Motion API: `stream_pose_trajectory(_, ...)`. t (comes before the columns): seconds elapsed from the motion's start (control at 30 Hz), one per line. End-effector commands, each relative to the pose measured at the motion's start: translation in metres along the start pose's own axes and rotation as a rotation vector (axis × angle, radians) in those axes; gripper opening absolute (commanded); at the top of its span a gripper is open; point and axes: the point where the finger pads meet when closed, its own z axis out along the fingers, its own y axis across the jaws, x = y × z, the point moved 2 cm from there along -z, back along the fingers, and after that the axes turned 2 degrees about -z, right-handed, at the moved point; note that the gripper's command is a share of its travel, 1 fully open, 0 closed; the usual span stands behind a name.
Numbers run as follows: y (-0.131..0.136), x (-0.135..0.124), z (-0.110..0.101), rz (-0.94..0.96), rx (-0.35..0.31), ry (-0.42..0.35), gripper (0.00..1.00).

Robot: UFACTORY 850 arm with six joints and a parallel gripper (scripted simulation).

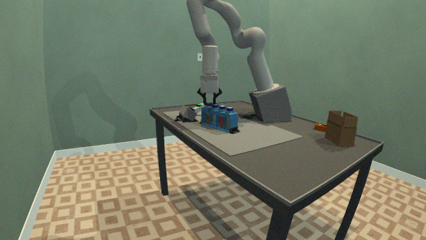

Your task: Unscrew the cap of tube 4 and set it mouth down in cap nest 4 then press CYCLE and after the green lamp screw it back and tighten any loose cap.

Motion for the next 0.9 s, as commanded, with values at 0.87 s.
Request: stream_pose_trajectory(0.87,0.0016,-0.0001,-0.0005,-1.064,-0.018,0.007,0.46)
